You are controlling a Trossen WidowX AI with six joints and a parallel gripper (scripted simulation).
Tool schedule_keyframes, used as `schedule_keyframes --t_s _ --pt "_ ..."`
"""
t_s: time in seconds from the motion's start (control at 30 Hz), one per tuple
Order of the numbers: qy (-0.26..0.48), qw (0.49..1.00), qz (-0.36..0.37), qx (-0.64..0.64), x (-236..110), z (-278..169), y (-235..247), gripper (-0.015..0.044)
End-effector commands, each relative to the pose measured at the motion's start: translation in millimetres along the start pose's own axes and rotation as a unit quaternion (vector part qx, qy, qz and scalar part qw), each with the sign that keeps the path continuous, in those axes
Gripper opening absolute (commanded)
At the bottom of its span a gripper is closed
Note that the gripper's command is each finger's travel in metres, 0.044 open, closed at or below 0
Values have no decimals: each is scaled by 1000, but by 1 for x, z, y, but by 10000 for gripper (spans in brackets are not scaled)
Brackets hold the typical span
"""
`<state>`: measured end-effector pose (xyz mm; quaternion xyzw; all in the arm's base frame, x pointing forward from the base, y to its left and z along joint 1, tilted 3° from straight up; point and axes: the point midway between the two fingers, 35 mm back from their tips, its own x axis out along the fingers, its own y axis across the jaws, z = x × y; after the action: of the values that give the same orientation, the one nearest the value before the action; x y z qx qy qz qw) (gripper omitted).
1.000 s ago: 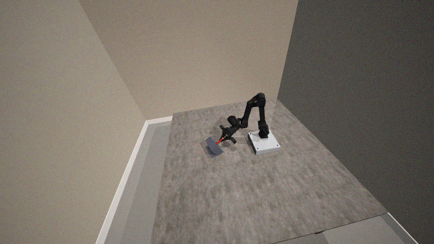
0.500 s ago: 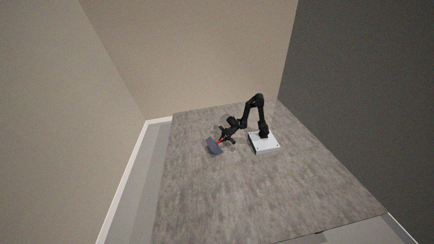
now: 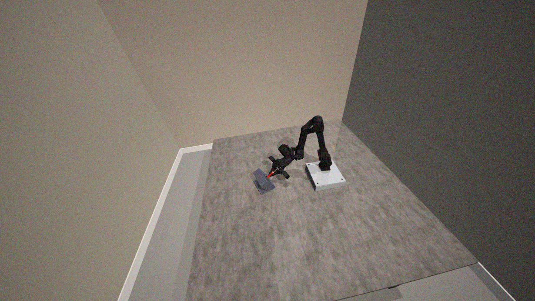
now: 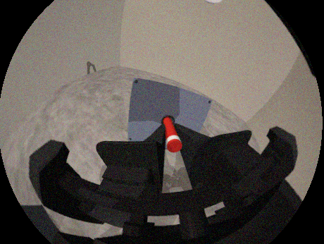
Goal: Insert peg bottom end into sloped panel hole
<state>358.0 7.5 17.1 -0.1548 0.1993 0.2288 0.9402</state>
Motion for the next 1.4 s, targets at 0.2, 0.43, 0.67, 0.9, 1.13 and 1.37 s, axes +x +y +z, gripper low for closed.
schedule_keyframes --t_s 0.2,0.43,0.67,0.9,1.13,1.37 --pt "2 1000 -2 4 5 -1 -1 0" --pt "0 1000 0 0 4 0 -1 0" --pt "0 1000 0 0 4 0 -1 105" --pt "0 1000 0 0 4 0 -1 289" --pt "1 1000 0 0 0 1 -1 440" --pt "2 1000 0 0 -6 1 -3 440"
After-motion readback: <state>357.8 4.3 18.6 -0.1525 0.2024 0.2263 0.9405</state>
